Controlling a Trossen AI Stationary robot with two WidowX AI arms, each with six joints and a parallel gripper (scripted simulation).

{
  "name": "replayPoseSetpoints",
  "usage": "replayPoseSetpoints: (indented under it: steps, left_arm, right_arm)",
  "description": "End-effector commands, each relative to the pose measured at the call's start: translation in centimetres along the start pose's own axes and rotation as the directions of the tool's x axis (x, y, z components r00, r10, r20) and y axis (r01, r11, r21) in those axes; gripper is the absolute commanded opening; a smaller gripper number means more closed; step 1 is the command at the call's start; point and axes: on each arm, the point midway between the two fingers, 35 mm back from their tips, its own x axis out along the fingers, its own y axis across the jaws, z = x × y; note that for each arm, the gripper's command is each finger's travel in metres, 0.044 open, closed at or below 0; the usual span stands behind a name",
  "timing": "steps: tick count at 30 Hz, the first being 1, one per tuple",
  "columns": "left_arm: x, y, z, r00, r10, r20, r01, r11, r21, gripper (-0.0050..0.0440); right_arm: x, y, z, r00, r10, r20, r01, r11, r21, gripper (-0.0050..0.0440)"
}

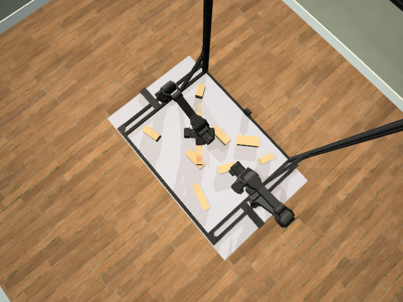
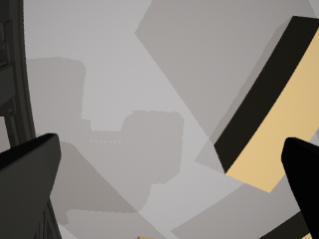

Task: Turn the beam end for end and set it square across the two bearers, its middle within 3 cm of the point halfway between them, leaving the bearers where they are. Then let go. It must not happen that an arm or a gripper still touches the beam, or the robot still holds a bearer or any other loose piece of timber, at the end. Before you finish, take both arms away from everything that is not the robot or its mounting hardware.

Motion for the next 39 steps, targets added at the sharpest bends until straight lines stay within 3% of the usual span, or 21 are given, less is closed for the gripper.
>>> replayPoseSetpoints:
  steps: [1,39]
  left_arm:
    - [0.0,0.0,0.0,1.0,0.002,0.0,-0.002,1.0,-0.002,0.044]
    - [0.0,0.0,0.0,1.0,0.002,0.0,-0.002,1.0,-0.002,0.044]
  right_arm:
    - [-0.5,0.4,0.4,1.0,0.011,0.012,-0.011,0.999,0.038,0.0]
    - [-0.5,1.5,1.6,1.0,0.011,0.012,-0.015,0.904,0.428,0.0]
